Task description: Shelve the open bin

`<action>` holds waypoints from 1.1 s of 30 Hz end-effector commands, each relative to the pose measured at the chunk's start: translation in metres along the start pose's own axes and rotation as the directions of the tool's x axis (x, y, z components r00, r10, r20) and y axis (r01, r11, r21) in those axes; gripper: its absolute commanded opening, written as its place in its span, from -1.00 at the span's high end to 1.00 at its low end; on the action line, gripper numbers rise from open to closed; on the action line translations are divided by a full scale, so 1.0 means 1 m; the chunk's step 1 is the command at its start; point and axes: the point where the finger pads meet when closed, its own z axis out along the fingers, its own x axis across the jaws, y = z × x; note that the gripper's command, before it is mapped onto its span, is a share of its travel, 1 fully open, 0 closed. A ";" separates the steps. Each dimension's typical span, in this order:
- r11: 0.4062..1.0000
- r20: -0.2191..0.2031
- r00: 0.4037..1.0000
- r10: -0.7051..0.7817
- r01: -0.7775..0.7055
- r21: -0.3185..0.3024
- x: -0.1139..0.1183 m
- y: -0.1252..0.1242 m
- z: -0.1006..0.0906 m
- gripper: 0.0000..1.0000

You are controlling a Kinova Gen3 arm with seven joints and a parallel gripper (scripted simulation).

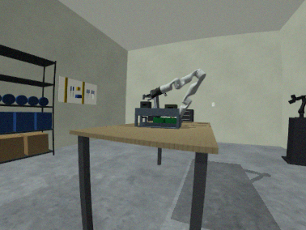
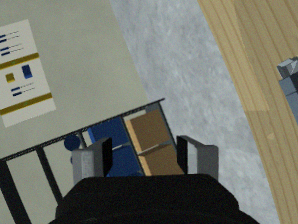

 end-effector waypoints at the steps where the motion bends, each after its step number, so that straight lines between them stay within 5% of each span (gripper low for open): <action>1: 0.996 0.005 0.997 0.073 -0.073 0.044 -0.010 -0.017 0.004 -1.00; 14: 0.945 0.016 0.961 0.277 -0.275 0.178 -0.014 -0.068 0.008 -1.00; 33: 0.757 0.099 0.828 0.552 -0.547 0.359 -0.008 -0.137 0.002 -1.00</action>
